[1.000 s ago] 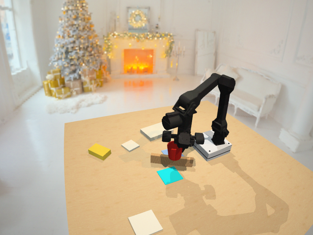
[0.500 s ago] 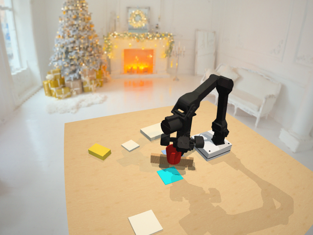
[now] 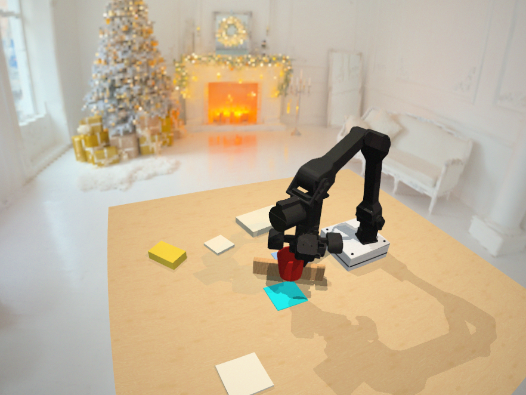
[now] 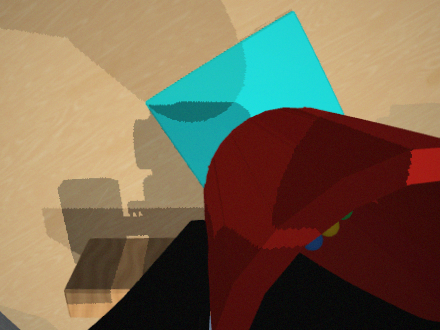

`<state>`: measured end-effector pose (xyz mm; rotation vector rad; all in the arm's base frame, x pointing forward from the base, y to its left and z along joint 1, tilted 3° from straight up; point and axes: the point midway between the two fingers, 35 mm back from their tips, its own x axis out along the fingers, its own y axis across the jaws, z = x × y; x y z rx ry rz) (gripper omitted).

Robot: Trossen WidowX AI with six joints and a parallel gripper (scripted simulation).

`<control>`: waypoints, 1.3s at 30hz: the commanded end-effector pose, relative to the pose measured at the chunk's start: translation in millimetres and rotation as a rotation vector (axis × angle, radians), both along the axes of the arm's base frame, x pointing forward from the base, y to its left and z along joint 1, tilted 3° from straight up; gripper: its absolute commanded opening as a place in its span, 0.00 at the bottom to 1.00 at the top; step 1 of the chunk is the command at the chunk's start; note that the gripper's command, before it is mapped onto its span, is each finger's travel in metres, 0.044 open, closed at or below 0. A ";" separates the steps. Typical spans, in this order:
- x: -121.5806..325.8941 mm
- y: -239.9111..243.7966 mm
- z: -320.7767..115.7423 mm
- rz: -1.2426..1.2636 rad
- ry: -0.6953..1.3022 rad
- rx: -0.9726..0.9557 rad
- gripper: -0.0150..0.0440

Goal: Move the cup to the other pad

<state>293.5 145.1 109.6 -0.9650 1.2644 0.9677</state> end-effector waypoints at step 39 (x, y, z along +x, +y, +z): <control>7.4 5.2 -63.0 -0.004 -0.008 0.000 0.25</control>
